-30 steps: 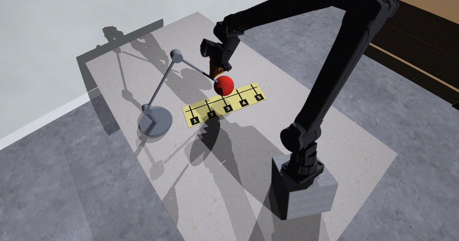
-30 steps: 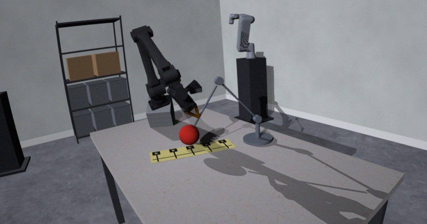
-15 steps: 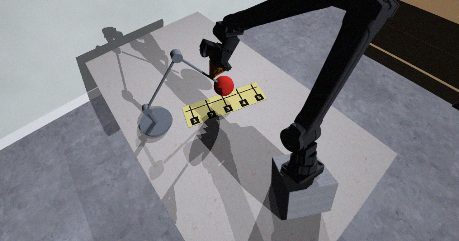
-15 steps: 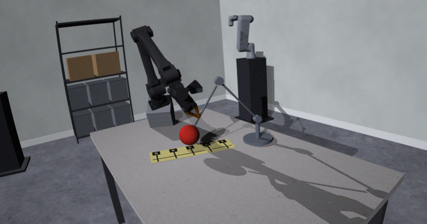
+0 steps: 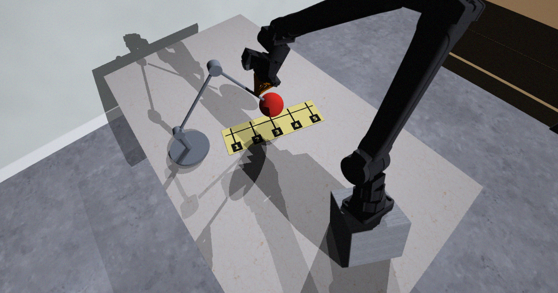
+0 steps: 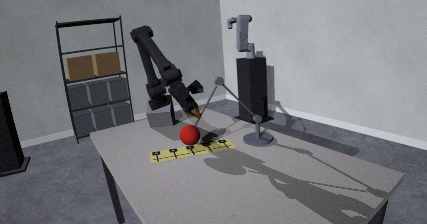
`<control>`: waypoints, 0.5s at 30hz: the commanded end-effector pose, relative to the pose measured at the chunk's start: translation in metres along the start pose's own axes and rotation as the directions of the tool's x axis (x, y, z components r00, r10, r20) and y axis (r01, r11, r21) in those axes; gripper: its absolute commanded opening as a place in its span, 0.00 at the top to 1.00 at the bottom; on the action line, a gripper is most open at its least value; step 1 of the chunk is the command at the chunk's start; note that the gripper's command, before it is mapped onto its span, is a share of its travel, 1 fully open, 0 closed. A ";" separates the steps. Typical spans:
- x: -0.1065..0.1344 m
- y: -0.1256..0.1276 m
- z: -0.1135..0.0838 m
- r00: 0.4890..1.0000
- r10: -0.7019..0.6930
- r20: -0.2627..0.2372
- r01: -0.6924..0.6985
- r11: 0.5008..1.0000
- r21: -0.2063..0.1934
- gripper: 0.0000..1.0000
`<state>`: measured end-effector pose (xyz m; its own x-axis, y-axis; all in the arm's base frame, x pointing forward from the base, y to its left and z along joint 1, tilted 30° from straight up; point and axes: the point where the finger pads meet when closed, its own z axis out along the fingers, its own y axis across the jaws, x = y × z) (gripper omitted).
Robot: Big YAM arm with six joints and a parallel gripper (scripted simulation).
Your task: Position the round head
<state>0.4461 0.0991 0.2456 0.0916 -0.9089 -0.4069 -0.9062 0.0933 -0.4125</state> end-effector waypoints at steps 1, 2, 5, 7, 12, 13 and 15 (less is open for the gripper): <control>-0.037 -0.028 -0.015 0.998 -0.030 0.054 0.026 0.997 0.070 1.00; -0.037 -0.028 -0.015 0.998 -0.030 0.054 0.026 0.997 0.070 1.00; -0.039 -0.028 -0.015 0.998 -0.030 0.054 0.026 0.997 0.070 1.00; -0.039 -0.027 -0.015 0.998 -0.030 0.054 0.026 0.997 0.070 1.00; -0.042 -0.027 -0.015 0.998 -0.030 0.054 0.026 0.997 0.070 1.00; -0.042 -0.026 -0.015 0.998 -0.030 0.054 0.026 0.997 0.070 1.00; -0.043 -0.026 -0.014 0.998 -0.030 0.054 0.026 0.997 0.070 1.00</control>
<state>0.4465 0.1000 0.2450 0.0827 -0.9125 -0.4005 -0.9059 0.0987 -0.4119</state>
